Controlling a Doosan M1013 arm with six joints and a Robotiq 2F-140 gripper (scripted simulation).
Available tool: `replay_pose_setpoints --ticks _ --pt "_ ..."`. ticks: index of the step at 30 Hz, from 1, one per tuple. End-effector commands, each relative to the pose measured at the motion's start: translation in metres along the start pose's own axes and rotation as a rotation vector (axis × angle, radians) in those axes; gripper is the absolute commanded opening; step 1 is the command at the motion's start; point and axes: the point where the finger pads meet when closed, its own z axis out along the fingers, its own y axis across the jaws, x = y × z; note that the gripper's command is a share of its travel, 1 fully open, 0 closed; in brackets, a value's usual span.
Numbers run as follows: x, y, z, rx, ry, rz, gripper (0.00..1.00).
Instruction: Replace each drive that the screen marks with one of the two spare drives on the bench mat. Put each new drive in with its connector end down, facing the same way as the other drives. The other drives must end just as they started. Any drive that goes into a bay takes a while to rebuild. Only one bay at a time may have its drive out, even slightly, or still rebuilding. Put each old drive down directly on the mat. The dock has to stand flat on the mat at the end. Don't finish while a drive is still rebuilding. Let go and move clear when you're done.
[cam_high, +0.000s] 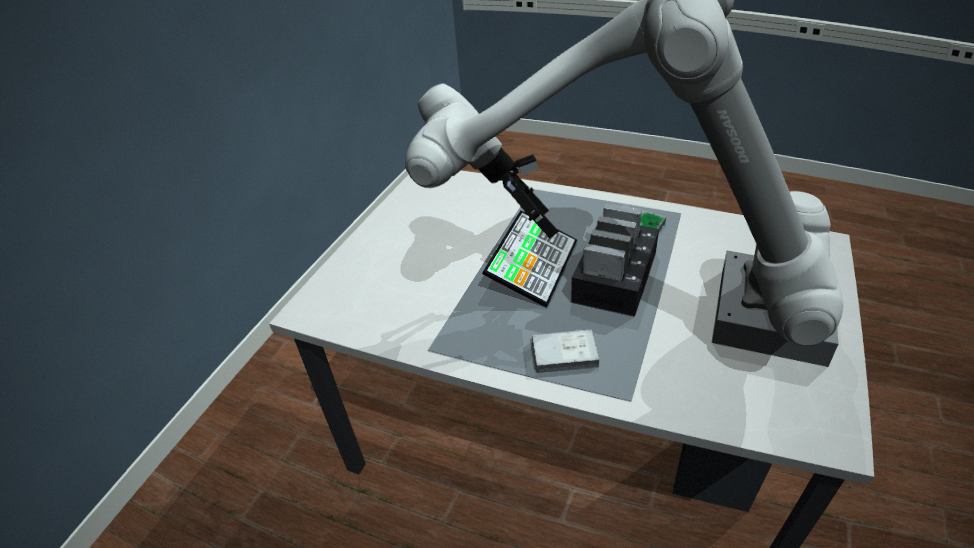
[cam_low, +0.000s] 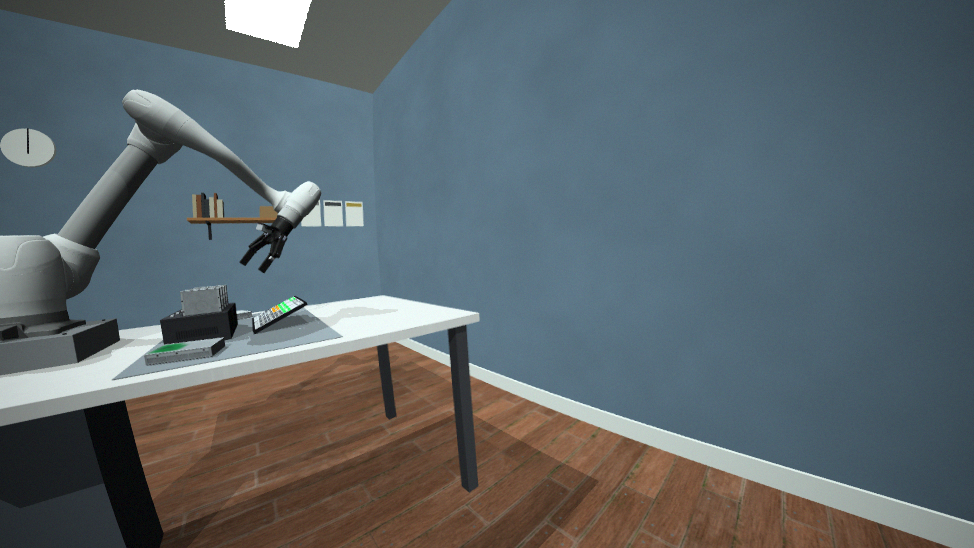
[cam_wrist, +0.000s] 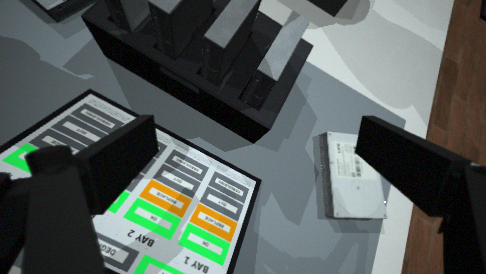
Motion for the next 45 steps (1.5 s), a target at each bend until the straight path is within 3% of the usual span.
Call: replay_pose_setpoints --ticks 1,21,31,34,36,38,41,45 --pt "0.000 0.000 -0.001 0.000 -0.001 0.000 1.00" --pt "0.003 0.000 -0.001 0.002 -0.011 0.028 1.00" --pt "0.055 -0.008 -0.003 -0.008 -0.168 0.499 1.00" --pt "0.055 -0.008 -0.003 -0.008 -0.168 0.499 1.00" --pt "0.076 -0.010 -0.002 -0.032 -0.236 0.704 1.00" --pt "0.076 -0.010 -0.002 -0.032 -0.236 0.704 1.00" --pt "0.099 -0.012 0.001 -0.071 -0.309 0.926 1.00" --pt "0.110 -0.013 0.003 -0.096 -0.346 1.040 1.00"
